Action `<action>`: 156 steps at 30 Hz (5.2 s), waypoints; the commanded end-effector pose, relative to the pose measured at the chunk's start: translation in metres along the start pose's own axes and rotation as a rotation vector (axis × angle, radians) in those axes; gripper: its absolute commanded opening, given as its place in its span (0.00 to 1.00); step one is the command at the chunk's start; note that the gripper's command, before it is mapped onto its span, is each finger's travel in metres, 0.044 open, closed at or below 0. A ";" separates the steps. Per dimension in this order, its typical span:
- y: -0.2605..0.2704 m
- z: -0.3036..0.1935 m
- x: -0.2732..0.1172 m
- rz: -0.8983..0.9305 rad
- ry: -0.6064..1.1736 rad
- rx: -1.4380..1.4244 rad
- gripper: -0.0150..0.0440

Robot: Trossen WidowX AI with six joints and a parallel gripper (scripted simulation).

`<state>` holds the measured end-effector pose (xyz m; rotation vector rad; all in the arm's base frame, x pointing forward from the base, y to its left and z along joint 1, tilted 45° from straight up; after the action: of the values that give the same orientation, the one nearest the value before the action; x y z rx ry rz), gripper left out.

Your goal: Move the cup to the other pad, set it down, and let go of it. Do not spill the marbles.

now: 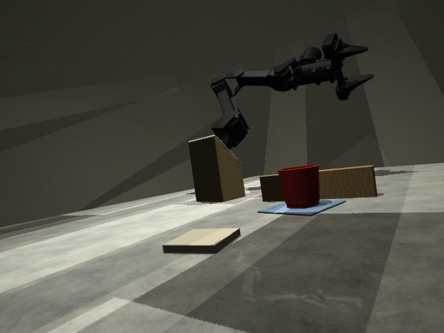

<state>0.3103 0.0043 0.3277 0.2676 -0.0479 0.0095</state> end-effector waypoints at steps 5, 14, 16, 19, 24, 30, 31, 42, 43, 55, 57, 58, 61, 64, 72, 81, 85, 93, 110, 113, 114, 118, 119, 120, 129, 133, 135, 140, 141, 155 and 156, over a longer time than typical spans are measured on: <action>-0.032 -0.048 0.030 -0.085 0.240 0.127 0.71; -0.124 -0.171 0.044 -0.414 0.772 0.619 0.50; -0.142 -0.195 0.038 -0.503 0.868 0.753 0.50; -0.165 -0.229 0.023 -0.645 0.998 0.971 0.50; -0.195 -0.275 -0.007 -0.900 1.173 1.370 0.50; -0.216 -0.315 -0.045 -1.216 1.309 1.880 0.50; -0.218 -0.317 -0.045 -1.236 1.315 1.913 0.50; -0.217 -0.324 -0.044 -1.252 1.320 1.940 0.50; -0.216 -0.326 -0.044 -1.252 1.319 1.940 0.50; -0.208 -0.343 -0.041 -1.252 1.319 1.940 0.50; -0.206 -0.346 -0.040 -1.252 1.319 1.940 0.50; -0.206 -0.347 -0.040 -1.252 1.319 1.940 0.50; -0.203 -0.352 -0.039 -1.252 1.319 1.941 0.50; -0.201 -0.356 -0.039 -1.251 1.320 1.941 0.50; -0.194 -0.367 -0.038 -1.250 1.321 1.942 0.50; -0.188 -0.377 -0.037 -1.249 1.323 1.943 0.50; -0.188 -0.377 -0.037 -1.249 1.323 1.943 0.50; -0.189 -0.376 -0.036 -1.246 1.320 1.936 0.34; -0.201 -0.357 -0.037 -1.250 1.317 1.936 0.25; -0.208 -0.346 -0.038 -1.251 1.316 1.936 0.25; -0.210 -0.342 -0.039 -1.252 1.316 1.936 0.25; -0.219 -0.328 -0.041 -1.253 1.316 1.937 0.25; -0.221 -0.324 -0.042 -1.253 1.317 1.937 0.25; -0.223 -0.320 -0.042 -1.253 1.317 1.937 0.25; -0.233 -0.303 -0.047 -1.253 1.319 1.939 0.25; -0.232 -0.305 -0.047 -1.254 1.315 1.949 0.25; -0.232 -0.305 -0.047 -1.254 1.315 1.949 0.25; -0.232 -0.305 -0.047 -1.254 1.315 1.949 0.25; -0.232 -0.305 -0.047 -1.254 1.315 1.949 0.25; -0.218 -0.297 -0.049 -1.254 1.318 1.945 0.25; -0.216 -0.296 -0.049 -1.254 1.318 1.944 0.25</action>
<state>0.2791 -0.1311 -0.0213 2.1287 1.5336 -1.0665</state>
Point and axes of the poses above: the point midway between the two fingers, 35 mm back from their tips, its own x axis out along the fingers, its own y axis across the jaws, z = x × y, the point moved 1 cm from there along -x, back along the fingers, and after that the axes turned 15 degrees about x, right-handed, at the moved point
